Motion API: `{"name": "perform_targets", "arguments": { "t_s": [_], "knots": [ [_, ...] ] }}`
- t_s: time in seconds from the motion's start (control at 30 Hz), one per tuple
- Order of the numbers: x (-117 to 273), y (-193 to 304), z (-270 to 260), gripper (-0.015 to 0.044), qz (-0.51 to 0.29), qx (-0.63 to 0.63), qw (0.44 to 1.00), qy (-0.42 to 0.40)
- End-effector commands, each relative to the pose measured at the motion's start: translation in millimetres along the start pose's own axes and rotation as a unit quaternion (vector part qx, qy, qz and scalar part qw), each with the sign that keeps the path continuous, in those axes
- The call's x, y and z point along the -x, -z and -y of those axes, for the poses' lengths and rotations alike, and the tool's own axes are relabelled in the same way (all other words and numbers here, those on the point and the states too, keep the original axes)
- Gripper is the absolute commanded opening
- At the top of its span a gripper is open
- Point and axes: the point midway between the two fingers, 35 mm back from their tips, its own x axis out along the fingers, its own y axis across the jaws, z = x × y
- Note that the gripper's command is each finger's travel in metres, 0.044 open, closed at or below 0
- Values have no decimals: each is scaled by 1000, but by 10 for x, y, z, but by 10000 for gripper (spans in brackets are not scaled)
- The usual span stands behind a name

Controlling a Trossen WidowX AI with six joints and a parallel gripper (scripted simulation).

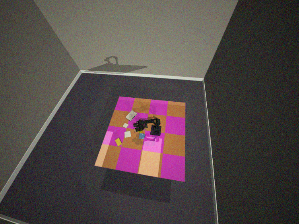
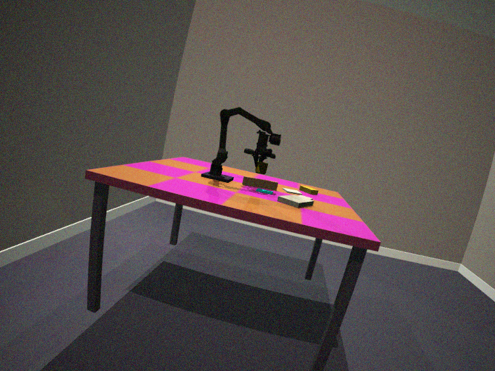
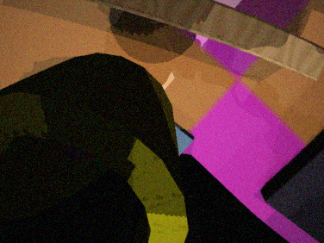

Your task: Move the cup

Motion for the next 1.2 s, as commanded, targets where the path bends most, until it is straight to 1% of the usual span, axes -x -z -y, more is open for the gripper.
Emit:
{"name": "perform_targets", "arguments": {
  "t_s": [0.0, 1.17],
  "knots": [
    [3, -81, 14, 0, 1, 1, 1000, 2],
    [30, -761, 119, 0, 5, 0, 1000, 2]
  ]
}}
